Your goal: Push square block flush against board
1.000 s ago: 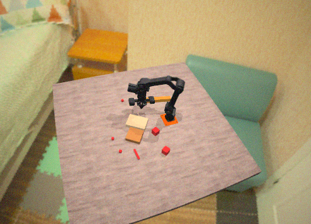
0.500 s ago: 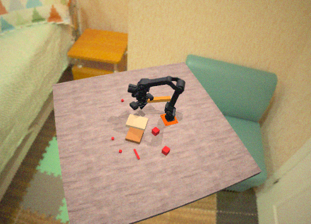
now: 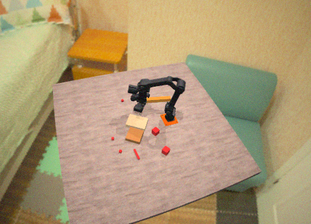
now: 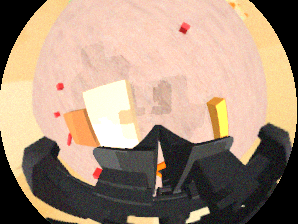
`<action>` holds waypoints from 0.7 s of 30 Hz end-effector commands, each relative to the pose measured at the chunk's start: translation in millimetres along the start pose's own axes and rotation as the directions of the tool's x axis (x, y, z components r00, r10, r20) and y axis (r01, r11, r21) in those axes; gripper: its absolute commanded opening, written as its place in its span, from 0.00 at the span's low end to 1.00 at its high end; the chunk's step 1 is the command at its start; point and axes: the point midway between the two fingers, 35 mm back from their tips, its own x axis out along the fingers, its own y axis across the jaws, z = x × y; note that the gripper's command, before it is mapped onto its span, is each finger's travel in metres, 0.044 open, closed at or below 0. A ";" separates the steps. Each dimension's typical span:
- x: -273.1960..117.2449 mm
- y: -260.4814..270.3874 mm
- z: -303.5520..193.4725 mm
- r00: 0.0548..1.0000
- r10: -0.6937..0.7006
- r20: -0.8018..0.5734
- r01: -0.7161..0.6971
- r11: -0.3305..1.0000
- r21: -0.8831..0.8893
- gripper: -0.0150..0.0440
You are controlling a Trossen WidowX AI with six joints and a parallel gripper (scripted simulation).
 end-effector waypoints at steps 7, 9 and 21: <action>0.8 2.6 -4.0 1.000 0.000 -0.006 -0.002 0.948 -0.317 0.25; 0.8 3.1 -4.5 1.000 0.000 -0.006 -0.002 0.924 -0.382 0.25; 5.1 5.1 -5.5 1.000 0.000 -0.006 -0.004 0.817 -0.576 0.25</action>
